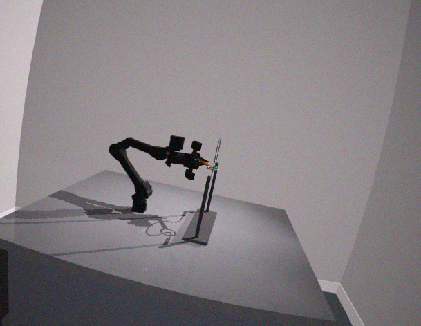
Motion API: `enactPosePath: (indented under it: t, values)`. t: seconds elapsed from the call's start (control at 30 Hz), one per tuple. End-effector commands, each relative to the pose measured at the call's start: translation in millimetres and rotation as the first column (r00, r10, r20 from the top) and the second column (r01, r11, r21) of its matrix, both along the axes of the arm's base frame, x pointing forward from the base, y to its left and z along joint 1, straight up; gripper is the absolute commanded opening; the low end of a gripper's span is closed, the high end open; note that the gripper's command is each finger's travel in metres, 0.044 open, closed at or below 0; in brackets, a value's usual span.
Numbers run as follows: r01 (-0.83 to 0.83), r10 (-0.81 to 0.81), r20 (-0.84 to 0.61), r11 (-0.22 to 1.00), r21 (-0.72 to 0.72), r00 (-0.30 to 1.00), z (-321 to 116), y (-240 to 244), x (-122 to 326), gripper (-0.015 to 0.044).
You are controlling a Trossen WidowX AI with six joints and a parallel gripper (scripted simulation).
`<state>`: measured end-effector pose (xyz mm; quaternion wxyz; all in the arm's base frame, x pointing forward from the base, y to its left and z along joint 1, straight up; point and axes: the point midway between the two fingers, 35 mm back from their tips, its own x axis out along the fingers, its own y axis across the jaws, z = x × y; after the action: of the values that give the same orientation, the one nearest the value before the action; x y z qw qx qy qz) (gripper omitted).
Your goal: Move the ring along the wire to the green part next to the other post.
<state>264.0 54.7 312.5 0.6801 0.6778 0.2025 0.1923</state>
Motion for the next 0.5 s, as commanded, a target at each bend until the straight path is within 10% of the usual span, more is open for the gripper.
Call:
enactPosePath:
  t: [0.0,0.47]
  values:
    - [-0.007,0.007,0.01,0.999,0.037,1.0,11,1,-1,-0.015]
    - [-0.009,0.009,0.001,0.987,0.161,1.0,31,-2,-1,-0.015]
